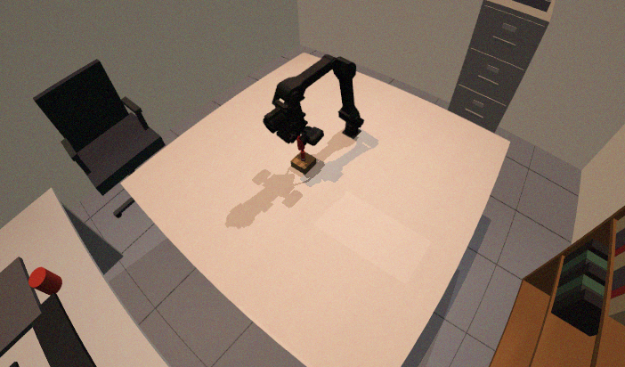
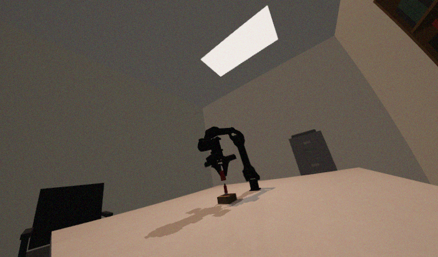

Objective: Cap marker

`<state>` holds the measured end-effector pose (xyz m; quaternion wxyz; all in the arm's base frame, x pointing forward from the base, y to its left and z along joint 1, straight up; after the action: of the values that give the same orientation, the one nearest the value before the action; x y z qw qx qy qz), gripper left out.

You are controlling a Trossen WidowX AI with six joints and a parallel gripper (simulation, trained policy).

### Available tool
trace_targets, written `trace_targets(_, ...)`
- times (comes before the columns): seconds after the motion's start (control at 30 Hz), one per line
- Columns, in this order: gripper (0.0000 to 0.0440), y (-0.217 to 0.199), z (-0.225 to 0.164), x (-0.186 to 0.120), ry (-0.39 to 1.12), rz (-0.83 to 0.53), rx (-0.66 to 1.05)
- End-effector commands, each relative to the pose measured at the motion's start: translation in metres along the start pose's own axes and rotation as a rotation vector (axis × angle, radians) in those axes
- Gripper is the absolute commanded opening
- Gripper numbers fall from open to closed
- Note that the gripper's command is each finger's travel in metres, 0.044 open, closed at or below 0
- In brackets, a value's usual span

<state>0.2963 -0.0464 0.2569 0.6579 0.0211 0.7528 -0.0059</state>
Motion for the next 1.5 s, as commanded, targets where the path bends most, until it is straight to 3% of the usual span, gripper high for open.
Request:
trace_targets(0.0, 0.0, 0.0, -0.003, 0.004, 0.005, 0.007, -0.008)
trace_targets(1.47, 0.0012, -0.007, -0.001, 0.082, 0.061, 0.03, -0.114)
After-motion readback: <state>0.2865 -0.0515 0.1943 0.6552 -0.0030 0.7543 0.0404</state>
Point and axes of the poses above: the point midway between the two fingers, 35 mm back from their tips, its own x axis out along the fingers, its own y axis across the jaws, z = x × y, the point moved 9 cm from there along -x, back along the fingers, and after that the axes turned 2 degrees about x, right-handed, at the moved point
